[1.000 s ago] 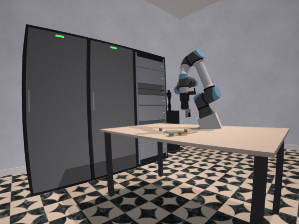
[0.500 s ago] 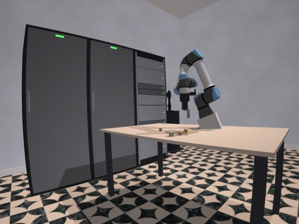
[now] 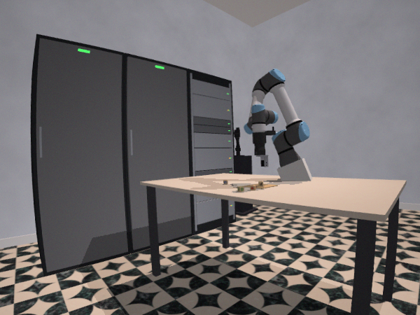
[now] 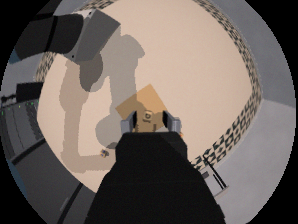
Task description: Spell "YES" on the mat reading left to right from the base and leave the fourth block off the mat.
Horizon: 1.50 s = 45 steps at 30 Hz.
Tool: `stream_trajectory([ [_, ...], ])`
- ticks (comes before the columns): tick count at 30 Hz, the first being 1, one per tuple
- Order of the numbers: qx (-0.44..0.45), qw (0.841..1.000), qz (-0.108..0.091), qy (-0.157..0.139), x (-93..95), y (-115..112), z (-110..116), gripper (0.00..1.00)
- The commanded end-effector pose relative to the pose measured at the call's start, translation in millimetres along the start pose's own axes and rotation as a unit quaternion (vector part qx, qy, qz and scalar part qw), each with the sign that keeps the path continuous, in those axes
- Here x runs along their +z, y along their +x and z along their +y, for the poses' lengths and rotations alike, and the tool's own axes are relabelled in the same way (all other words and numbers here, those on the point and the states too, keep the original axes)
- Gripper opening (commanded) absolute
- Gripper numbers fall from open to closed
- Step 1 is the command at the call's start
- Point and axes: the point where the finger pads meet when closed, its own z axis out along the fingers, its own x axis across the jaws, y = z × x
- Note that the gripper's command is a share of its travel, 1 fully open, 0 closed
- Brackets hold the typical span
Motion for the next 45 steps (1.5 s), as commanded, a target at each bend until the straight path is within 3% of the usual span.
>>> stream_trajectory([
  [1, -0.048, 0.999, 0.0, -0.001, 0.9, 0.2, 1.4, 1.0],
  [18, -0.225, 0.974, 0.0, -0.001, 6.9, -2.7, 4.8, 1.0],
  [33, -0.395, 0.919, 0.0, -0.001, 12.8, -4.1, 11.0, 1.0],
  [35, -0.395, 0.919, 0.0, -0.001, 12.8, -4.1, 11.0, 1.0],
  [45, -0.503, 0.864, 0.0, -0.001, 17.1, -3.9, 16.3, 1.0],
])
